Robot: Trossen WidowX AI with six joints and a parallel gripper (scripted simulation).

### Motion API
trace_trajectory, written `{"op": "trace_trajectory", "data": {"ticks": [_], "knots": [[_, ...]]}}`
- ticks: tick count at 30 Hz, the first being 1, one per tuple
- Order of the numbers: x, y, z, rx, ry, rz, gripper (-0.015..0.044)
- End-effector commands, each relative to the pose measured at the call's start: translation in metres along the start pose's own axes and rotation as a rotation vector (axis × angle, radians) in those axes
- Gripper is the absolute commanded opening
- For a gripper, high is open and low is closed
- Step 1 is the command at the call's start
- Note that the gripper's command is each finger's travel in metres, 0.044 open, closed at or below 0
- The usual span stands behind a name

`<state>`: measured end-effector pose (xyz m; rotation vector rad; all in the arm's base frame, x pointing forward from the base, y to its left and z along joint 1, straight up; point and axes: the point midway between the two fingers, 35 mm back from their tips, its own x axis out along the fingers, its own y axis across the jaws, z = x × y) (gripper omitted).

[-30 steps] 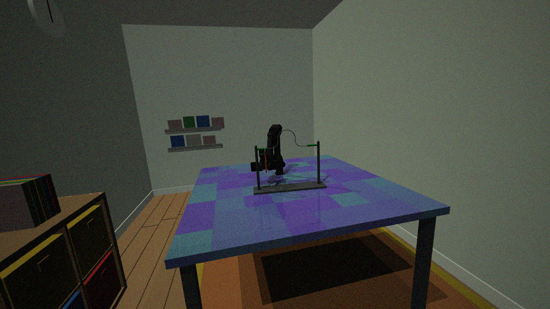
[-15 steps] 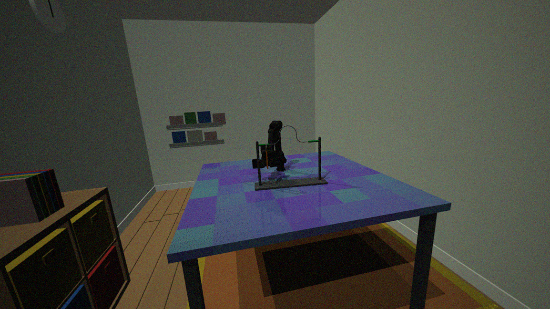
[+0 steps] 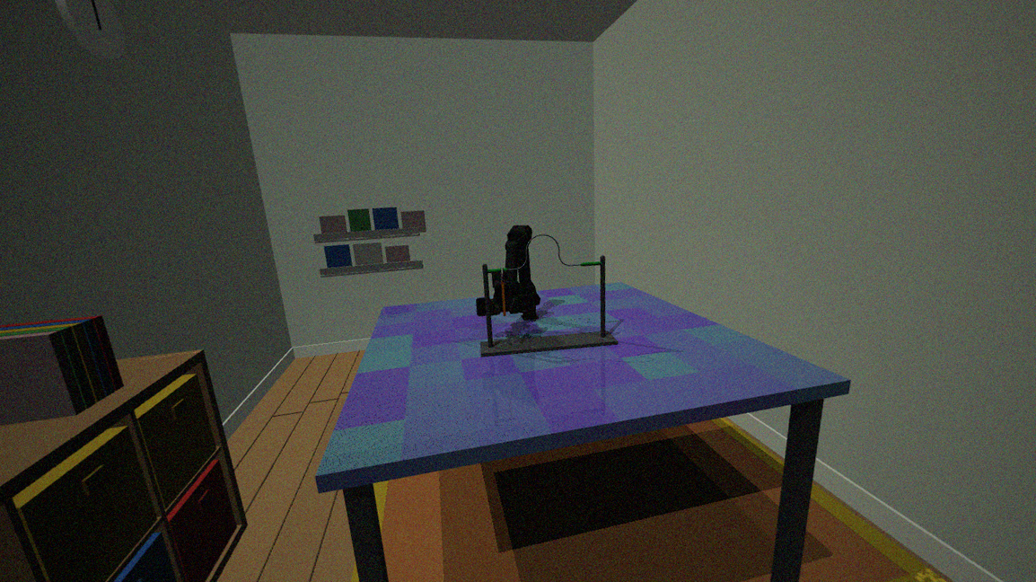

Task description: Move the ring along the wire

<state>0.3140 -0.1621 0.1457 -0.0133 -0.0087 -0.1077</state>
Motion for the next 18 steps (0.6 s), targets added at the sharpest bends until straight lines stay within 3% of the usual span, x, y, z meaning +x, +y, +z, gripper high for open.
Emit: {"op": "trace_trajectory", "data": {"ticks": [1,17,18], "knots": [[0.0008,-0.0006,0.0014,0.003,-0.005,-0.002,0.016],[0.0008,-0.0006,0.0014,0.003,-0.005,-0.002,0.016],[0.0004,-0.0001,0.0005,0.001,-0.001,0.0,0.0134]]}}
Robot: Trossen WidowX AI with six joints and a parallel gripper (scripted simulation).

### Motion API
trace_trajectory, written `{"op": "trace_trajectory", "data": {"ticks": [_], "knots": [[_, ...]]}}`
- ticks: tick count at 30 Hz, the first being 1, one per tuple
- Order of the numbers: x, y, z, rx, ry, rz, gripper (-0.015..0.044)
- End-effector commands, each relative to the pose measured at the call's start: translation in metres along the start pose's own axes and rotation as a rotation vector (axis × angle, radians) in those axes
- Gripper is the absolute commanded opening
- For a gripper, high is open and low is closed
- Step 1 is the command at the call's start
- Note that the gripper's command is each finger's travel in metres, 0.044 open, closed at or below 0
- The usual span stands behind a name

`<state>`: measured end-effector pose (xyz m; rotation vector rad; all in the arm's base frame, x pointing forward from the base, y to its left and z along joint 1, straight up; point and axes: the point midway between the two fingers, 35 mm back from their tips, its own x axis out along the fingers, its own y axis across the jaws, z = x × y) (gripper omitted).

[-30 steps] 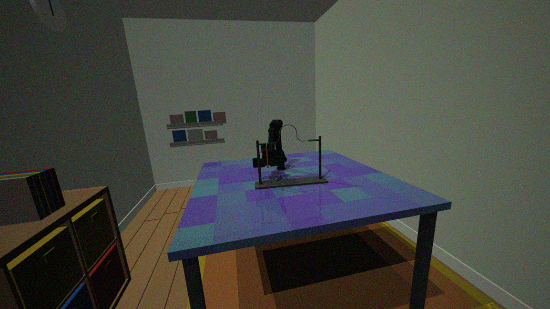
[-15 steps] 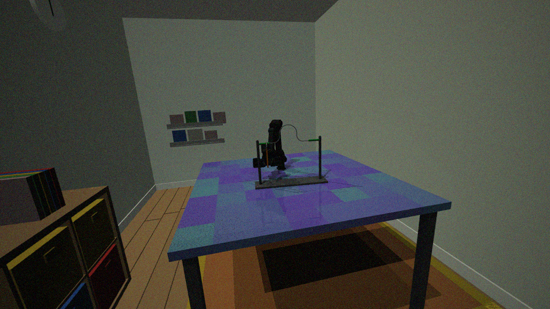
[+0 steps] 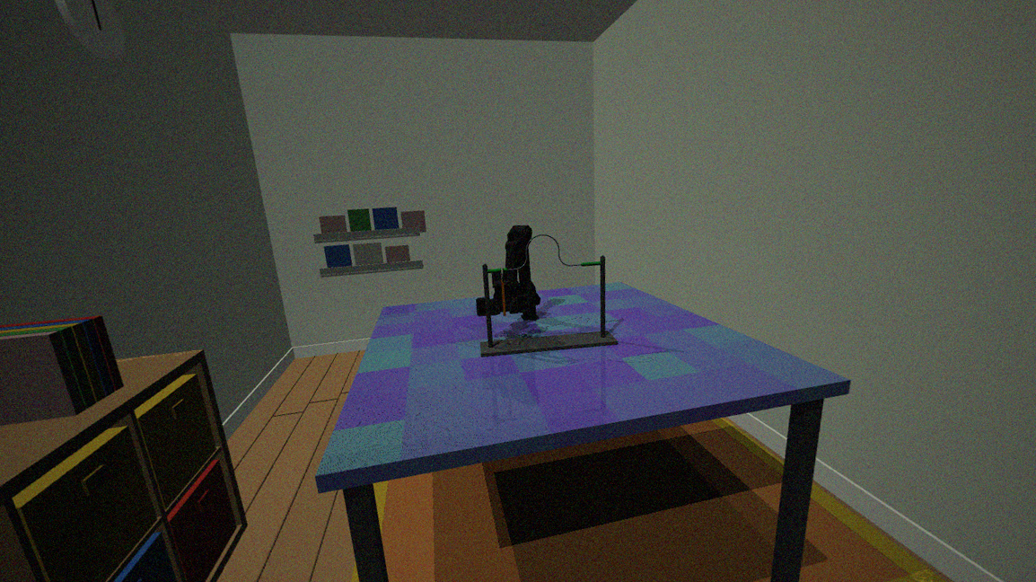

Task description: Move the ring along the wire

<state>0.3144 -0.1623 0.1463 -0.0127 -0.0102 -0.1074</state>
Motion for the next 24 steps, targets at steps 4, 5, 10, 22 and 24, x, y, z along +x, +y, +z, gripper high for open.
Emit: {"op": "trace_trajectory", "data": {"ticks": [4,5,10,22,24], "knots": [[0.0,0.0,0.0,0.0,0.0,0.0,0.0029],[0.0,0.0,0.0,0.0,0.0,0.0,0.0022],[0.0,0.0,0.0,0.0,0.0,0.0,-0.009],[0.0002,-0.0002,0.0059,0.001,0.0,-0.002,-0.015],[0.0002,-0.0002,0.0091,0.001,-0.001,-0.004,-0.015]]}}
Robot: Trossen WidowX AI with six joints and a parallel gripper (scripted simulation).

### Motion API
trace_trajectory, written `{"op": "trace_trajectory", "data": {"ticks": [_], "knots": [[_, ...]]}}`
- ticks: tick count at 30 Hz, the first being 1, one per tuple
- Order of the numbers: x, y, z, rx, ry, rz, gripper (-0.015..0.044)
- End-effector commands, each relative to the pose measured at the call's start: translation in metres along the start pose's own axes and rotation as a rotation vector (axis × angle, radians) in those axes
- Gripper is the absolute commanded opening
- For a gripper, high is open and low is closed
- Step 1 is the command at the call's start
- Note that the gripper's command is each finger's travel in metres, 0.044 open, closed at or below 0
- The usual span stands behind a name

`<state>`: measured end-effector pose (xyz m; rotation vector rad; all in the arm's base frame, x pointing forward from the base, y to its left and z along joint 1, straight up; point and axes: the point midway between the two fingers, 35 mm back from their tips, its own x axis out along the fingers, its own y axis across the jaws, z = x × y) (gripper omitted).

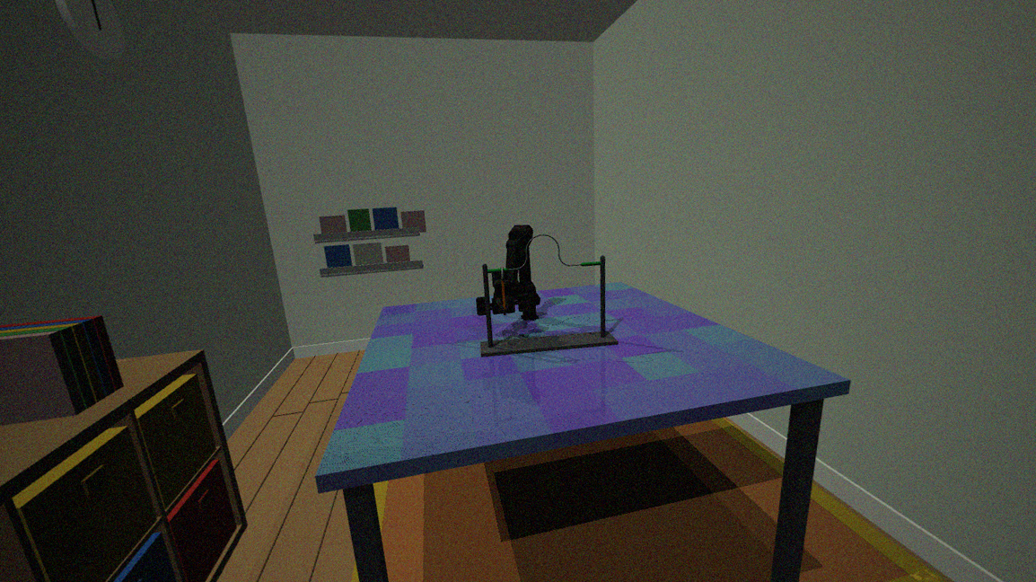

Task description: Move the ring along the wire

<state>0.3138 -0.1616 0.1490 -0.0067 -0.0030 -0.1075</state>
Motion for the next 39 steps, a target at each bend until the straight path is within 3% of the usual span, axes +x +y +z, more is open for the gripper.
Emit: {"op": "trace_trajectory", "data": {"ticks": [1,39], "knots": [[0.001,-0.001,0.008,-0.004,-0.008,-0.004,-0.015],[0.001,0.012,0.01,-0.002,-0.008,-0.005,-0.015]]}}
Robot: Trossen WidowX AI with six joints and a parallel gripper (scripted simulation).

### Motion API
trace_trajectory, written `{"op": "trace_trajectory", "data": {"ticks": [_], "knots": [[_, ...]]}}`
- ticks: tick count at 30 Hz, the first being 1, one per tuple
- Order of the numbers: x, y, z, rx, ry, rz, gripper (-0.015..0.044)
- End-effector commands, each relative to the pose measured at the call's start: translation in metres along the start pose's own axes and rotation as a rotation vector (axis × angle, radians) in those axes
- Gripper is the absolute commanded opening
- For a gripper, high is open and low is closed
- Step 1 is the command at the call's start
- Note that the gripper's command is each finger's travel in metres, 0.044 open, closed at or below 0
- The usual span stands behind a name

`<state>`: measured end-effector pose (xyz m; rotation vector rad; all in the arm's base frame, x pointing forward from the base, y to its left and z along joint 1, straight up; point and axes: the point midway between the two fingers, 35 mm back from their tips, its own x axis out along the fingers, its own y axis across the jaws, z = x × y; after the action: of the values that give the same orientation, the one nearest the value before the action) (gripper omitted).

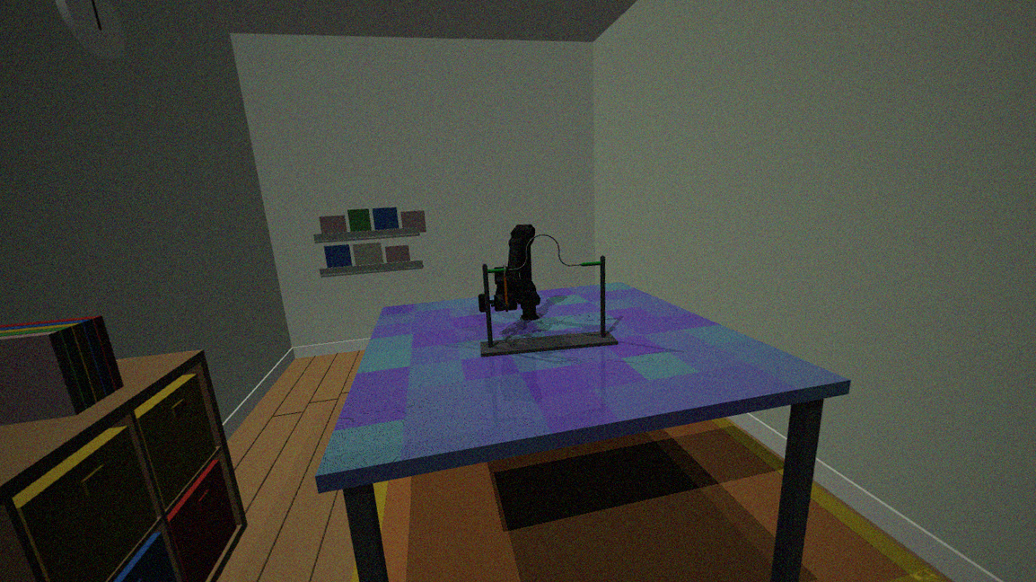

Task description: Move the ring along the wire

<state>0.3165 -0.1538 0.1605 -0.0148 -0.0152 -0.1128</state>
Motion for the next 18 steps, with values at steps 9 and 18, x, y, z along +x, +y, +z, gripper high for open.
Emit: {"op": "trace_trajectory", "data": {"ticks": [9,18], "knots": [[-0.001,0.013,-0.001,0.009,0.005,0.001,-0.015],[-0.001,0.024,-0.001,0.026,0.005,0.001,-0.015]]}}
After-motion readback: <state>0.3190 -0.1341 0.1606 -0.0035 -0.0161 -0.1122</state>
